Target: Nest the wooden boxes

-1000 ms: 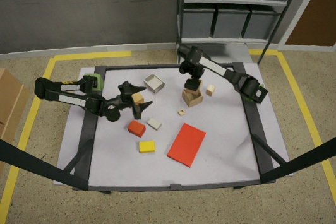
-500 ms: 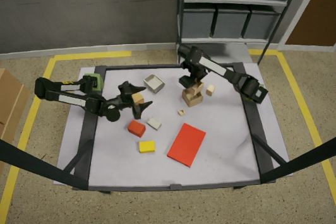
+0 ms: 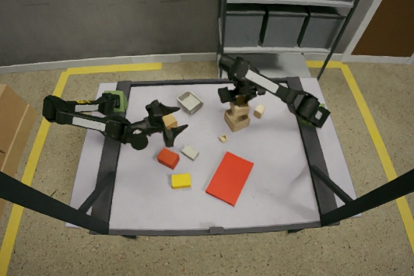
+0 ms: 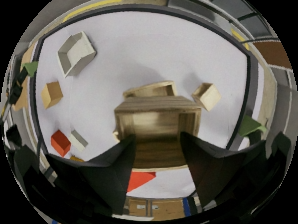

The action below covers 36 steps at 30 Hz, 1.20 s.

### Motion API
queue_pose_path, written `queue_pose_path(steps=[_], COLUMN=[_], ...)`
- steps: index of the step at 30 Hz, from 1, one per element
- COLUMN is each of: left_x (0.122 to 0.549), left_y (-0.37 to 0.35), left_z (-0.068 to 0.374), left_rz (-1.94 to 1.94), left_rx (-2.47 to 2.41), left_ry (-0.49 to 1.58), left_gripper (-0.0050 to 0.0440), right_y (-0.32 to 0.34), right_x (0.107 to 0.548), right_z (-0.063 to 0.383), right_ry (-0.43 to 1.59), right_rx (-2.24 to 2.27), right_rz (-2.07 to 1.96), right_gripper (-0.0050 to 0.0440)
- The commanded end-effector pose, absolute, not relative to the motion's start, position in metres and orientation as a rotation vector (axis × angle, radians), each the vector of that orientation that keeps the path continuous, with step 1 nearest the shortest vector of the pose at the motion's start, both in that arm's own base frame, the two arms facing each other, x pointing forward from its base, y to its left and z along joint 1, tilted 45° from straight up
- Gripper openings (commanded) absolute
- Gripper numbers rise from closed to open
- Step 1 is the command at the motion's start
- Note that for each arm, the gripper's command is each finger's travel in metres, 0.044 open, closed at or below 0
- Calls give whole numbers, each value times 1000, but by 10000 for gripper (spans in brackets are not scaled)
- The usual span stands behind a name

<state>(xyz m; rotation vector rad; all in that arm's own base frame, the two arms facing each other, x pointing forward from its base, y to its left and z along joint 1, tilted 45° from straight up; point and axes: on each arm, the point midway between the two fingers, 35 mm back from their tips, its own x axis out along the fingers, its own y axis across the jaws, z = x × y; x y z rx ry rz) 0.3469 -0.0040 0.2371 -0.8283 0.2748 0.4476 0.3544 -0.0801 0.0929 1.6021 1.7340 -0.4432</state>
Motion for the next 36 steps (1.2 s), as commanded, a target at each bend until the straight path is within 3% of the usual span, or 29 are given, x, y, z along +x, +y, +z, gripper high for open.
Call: queue_pose_path(steps=[1,18,36], left_x=[346,346,346], left_y=[-4,-4,-4], left_z=[242,242,242], left_rz=[440,440,440], left_rx=[-838,-838,-838], left_ry=[260,260,260], left_gripper=[400,400,400], right_y=[-81,-81,-81], right_x=[357,357,357], right_z=[96,96,95], right_ry=[1721,1672,1490], right_rx=[1665,2010,2322], right_rz=[-532,-1047,-1651], right_gripper=[285,285,285])
